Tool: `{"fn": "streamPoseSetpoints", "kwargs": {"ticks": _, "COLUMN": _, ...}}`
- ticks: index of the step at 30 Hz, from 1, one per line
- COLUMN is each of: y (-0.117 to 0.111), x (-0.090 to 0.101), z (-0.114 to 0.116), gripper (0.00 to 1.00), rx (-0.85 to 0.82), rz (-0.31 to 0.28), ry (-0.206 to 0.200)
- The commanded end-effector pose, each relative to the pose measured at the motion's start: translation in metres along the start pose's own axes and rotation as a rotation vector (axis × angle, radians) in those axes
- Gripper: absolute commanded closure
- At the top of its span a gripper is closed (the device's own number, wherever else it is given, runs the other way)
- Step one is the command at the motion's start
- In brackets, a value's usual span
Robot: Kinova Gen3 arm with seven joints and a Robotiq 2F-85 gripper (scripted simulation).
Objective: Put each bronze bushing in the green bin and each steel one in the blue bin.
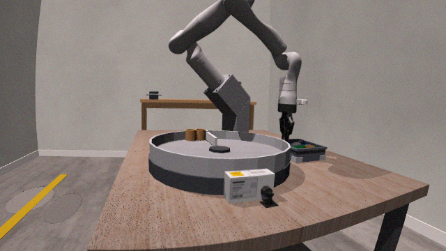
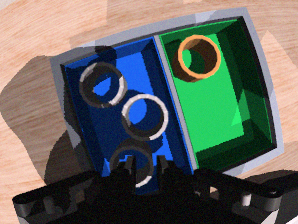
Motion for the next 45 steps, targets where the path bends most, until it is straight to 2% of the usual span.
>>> {"fn": "streamPoseSetpoints", "kwargs": {"ticks": 1, "y": -0.001, "x": 0.001, "z": 0.001, "gripper": 0.81, "rx": 0.000, "rz": 0.002, "ry": 0.002}}
{"fn": "streamPoseSetpoints", "kwargs": {"ticks": 45, "y": -0.001, "x": 0.013, "z": 0.001, "gripper": 0.81, "rx": 0.000, "rz": 0.002, "ry": 0.002}}
Point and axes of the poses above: the point where the finger pads meet when closed, its own x axis back along the fingers, its own z axis across the jaws, y = z × x, the point moved 10 cm from there along x, back along the fingers, and after that the axes turned 1 degree about -x, right-handed, at the moved point
